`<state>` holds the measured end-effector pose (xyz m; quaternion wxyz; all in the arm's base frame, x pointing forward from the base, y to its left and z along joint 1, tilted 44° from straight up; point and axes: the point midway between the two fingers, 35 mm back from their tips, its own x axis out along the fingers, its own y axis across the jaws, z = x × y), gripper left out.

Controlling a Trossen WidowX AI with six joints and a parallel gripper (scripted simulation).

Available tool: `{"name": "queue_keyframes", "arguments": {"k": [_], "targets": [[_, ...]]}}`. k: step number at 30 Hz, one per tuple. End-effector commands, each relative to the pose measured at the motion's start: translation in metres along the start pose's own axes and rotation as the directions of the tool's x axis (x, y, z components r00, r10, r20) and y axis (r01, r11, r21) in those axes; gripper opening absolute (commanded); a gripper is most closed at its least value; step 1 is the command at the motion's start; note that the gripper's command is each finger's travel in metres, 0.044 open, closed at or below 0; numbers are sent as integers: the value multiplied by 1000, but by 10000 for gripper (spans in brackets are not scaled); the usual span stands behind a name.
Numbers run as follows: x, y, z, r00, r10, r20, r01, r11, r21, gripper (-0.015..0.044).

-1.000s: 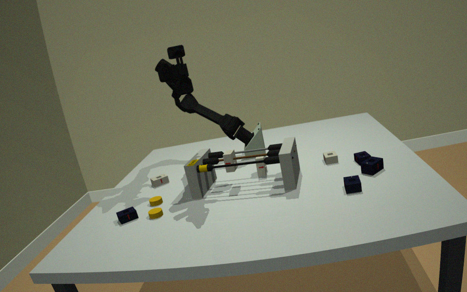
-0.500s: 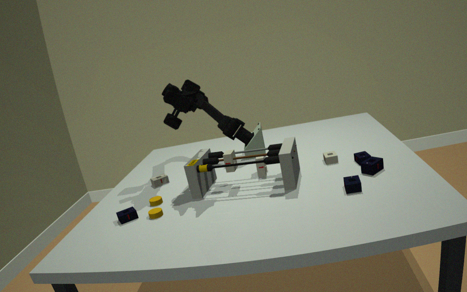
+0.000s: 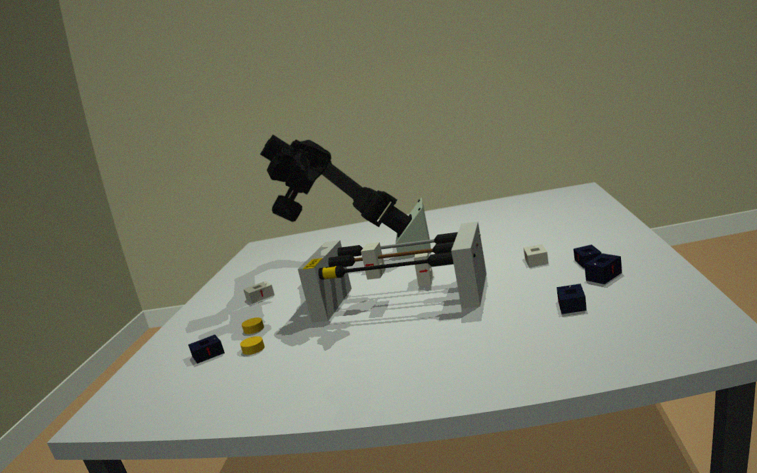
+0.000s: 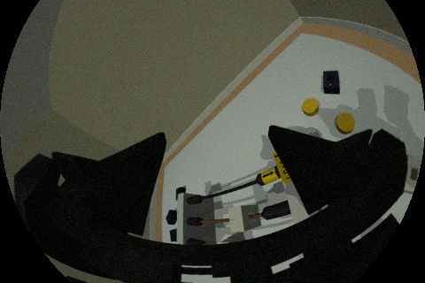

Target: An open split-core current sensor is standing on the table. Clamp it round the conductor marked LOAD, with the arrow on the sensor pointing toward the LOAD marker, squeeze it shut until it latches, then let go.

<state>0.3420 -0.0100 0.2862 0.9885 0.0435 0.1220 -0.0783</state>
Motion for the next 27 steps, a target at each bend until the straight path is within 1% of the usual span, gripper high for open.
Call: {"name": "queue_keyframes", "arguments": {"k": [1, 3, 5, 8, 10, 12, 27], "targets": [[20, -14, -39, 903, -282, -325, 277, 959, -61, 440], [20, -19, -49, 823, -401, -402, 374, 915, -148, 440], [17, -23, -54, 733, -520, -439, 452, 854, -258, 440], [12, -27, -51, 602, -682, -414, 522, 729, -442, 440], [11, -26, -47, 561, -735, -381, 536, 673, -509, 440], [10, -27, -46, 547, -751, -370, 536, 654, -534, 440], [10, -27, -46, 547, -751, -370, 536, 654, -534, 440]]}}
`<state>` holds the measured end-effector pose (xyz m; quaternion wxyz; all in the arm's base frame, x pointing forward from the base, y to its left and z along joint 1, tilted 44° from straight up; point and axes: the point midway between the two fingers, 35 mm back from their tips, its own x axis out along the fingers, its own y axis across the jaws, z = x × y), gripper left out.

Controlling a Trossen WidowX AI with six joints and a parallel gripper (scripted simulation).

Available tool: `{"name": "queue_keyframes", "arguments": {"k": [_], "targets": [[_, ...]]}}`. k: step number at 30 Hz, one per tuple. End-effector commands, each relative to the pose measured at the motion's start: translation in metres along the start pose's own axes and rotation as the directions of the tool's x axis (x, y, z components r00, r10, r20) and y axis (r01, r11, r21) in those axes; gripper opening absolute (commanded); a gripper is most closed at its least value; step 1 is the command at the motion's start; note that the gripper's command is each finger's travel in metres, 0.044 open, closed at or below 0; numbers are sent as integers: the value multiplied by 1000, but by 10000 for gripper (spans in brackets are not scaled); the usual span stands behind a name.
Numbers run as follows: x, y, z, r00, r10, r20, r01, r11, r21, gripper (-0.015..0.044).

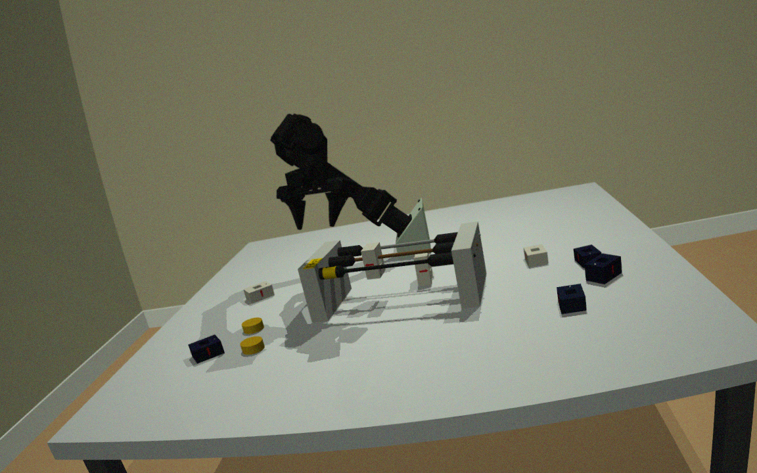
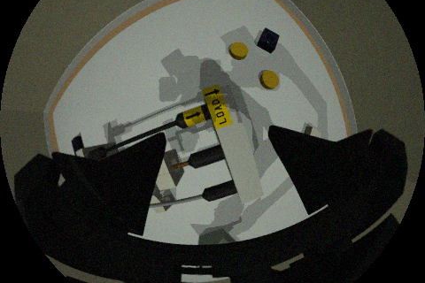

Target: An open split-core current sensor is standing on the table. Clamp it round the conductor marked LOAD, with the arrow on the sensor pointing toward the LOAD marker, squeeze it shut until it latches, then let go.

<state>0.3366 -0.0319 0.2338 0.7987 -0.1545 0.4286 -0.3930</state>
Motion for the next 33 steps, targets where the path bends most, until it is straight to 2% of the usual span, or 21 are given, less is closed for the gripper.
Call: {"name": "queue_keyframes", "arguments": {"k": [1, 16, 18, 22, 28, 33], "targets": [[-1, -3, 2, 1000, -29, 4, 29, 1000, -10, 440], [-1, -3, 2, 1000, -29, 4, 29, 1000, -10, 440], [-1, 8, -5, 1000, -16, -1, 16, 1000, -26, 387], [1, 64, -50, 998, 44, -41, -49, 991, -121, 291], [2, 120, -133, 990, 86, -107, -111, 960, -255, 291], [6, 139, -204, 985, 78, -155, -130, 925, -358, 291]]}}
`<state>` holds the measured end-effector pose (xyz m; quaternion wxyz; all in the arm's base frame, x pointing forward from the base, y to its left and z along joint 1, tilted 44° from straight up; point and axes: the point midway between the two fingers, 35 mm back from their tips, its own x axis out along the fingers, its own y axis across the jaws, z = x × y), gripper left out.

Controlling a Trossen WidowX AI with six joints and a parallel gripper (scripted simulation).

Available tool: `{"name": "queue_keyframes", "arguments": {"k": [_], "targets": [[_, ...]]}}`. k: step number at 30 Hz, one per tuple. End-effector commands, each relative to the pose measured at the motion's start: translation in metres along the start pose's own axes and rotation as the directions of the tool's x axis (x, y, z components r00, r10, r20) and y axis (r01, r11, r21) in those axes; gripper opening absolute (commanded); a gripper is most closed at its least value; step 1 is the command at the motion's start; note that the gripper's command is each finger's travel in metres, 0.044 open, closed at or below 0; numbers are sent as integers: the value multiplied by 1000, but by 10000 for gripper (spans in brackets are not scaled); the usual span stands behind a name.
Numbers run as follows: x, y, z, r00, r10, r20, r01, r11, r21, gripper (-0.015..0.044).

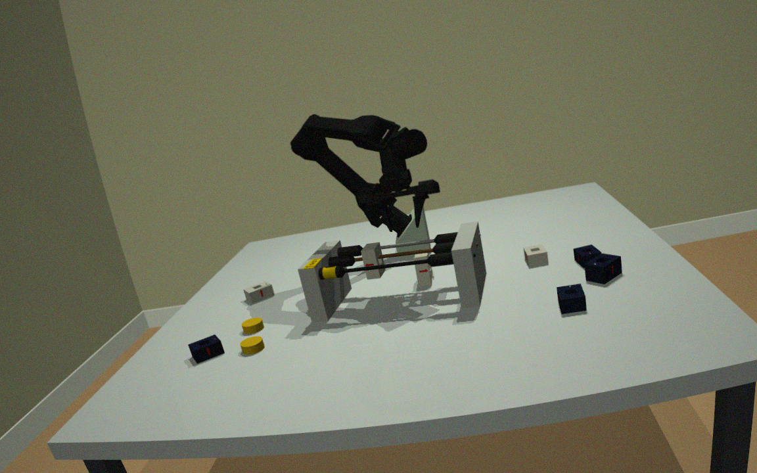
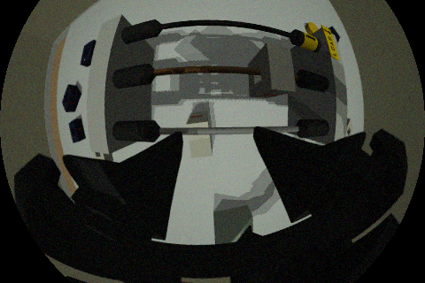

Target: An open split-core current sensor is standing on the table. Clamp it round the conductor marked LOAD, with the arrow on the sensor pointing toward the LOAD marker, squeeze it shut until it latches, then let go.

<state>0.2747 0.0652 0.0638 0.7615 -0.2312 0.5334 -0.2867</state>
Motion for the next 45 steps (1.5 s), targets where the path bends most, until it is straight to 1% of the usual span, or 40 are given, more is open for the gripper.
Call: {"name": "queue_keyframes", "arguments": {"k": [1, 10, 45], "targets": [[11, 23, -45, 999, 0, -39, -2, 997, -71, 291], [15, 23, -45, 999, 0, -39, -3, 997, -72, 291], [71, 22, -47, 999, -3, -37, 0, 997, -71, 291]]}}
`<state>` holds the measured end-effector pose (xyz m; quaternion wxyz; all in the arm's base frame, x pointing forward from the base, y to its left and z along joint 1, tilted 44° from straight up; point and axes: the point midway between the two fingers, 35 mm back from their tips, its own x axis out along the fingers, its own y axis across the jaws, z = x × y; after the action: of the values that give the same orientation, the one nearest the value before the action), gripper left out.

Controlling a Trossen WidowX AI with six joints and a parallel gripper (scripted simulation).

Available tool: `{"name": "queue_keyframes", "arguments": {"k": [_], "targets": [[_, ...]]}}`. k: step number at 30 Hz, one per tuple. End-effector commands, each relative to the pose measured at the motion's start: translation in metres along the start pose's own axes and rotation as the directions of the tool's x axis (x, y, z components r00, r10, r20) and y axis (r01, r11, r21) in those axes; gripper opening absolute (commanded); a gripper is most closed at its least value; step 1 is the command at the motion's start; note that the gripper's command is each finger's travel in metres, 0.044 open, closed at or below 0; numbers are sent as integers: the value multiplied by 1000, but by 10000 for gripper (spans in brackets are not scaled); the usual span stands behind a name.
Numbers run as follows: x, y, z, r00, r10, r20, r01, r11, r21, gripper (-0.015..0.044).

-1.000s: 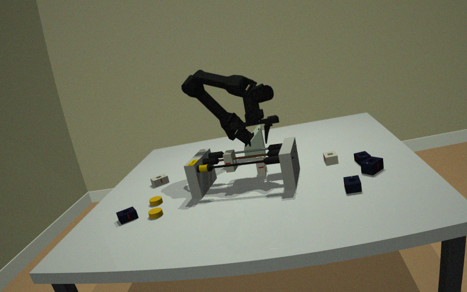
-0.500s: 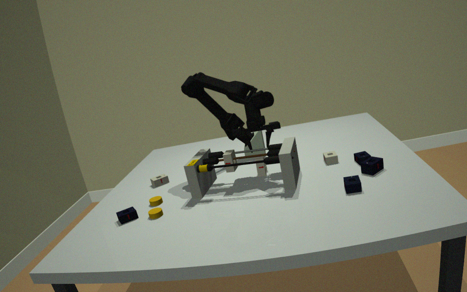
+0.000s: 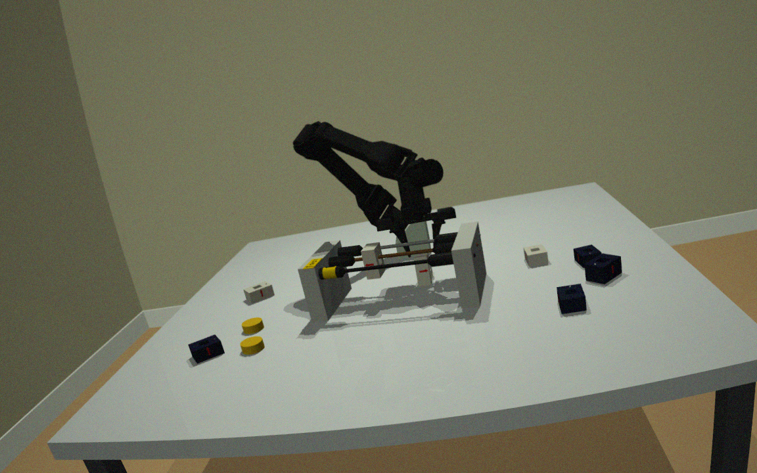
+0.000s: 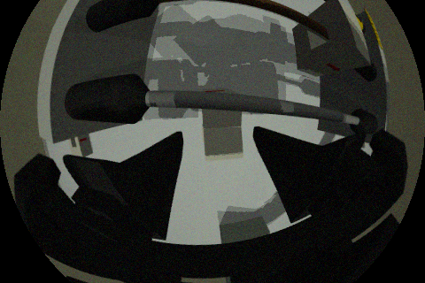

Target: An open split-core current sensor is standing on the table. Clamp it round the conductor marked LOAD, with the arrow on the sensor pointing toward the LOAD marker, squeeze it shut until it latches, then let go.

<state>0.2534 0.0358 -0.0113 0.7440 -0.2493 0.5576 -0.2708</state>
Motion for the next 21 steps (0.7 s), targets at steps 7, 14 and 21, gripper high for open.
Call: {"name": "queue_keyframes", "arguments": {"k": [7, 14, 21], "targets": [[1, 0, 0, 1000, -1, 0, 1, 1000, 0, 153], [1, 0, 0, 1000, -1, 0, 1, 1000, 0, 107], [0, -1, 0, 1000, -5, 0, 5, 1000, -3, 21]]}}
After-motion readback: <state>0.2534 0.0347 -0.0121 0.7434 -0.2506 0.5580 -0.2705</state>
